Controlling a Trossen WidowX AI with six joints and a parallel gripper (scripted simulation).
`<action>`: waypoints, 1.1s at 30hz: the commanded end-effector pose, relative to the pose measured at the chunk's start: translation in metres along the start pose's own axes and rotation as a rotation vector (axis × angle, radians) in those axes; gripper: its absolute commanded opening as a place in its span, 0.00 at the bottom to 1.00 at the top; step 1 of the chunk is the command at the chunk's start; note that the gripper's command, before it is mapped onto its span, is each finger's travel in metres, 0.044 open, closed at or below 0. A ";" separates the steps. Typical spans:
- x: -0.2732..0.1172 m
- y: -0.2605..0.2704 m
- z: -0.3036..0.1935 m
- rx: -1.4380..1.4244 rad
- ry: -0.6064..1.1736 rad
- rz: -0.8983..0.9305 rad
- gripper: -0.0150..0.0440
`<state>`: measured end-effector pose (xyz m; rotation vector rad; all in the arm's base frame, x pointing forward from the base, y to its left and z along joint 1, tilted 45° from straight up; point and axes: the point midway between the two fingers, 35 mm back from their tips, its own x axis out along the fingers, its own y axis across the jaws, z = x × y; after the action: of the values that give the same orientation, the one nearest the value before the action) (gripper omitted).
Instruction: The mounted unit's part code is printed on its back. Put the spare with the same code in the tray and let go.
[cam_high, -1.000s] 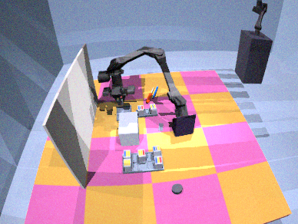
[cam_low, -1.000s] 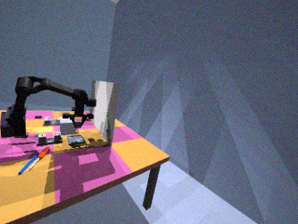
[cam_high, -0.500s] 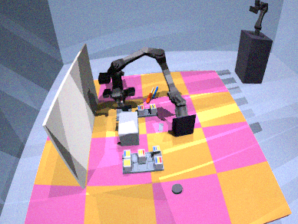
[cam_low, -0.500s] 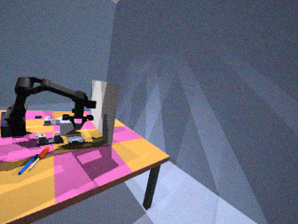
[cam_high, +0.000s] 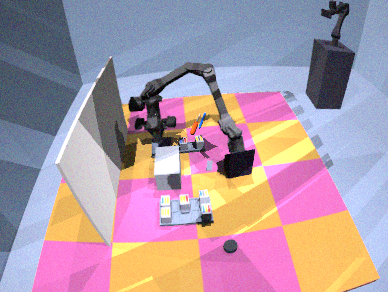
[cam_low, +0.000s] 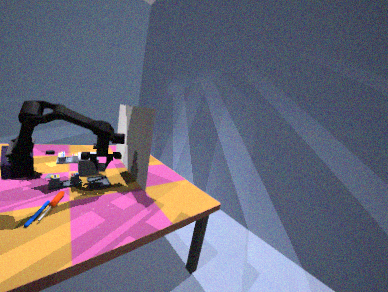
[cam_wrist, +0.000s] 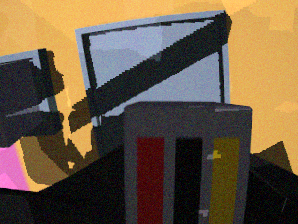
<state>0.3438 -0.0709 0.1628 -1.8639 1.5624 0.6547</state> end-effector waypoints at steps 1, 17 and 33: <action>0.001 0.000 0.000 -0.004 -0.004 -0.006 0.25; 0.014 0.001 -0.001 -0.004 -0.001 -0.007 0.25; 0.027 0.003 -0.002 -0.004 0.003 -0.008 0.25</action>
<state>0.3454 -0.0911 0.1447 -1.8682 1.5645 0.6497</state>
